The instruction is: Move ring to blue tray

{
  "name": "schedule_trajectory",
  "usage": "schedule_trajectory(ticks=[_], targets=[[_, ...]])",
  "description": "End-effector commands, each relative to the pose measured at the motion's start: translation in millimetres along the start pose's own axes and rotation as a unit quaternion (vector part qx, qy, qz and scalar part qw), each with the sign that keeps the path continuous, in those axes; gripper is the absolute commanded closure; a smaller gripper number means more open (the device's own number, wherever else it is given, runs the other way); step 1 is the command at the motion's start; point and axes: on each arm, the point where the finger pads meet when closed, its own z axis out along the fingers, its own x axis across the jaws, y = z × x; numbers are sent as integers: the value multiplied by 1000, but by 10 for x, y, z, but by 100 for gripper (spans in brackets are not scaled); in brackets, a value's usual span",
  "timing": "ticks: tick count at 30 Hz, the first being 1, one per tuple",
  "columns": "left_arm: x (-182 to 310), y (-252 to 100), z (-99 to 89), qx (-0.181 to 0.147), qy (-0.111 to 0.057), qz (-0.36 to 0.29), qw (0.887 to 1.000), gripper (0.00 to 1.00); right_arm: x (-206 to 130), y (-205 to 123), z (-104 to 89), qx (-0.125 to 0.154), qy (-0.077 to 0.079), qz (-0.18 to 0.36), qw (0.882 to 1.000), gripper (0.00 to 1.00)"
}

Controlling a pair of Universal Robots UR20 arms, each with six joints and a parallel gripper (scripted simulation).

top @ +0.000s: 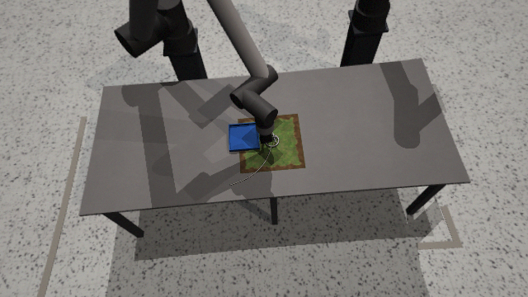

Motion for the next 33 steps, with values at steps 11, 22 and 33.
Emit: schedule_trajectory(ticks=[11, 22, 33], targets=[[3, 35, -27, -2, -1, 0, 1000, 0, -8, -10, 77, 0, 0, -1, 1000, 44], [3, 35, -27, -2, -1, 0, 1000, 0, -12, -17, 106, 1, 0, -1, 1000, 44], [3, 35, -27, -2, -1, 0, 1000, 0, -5, -6, 78, -1, 0, -1, 1000, 44]])
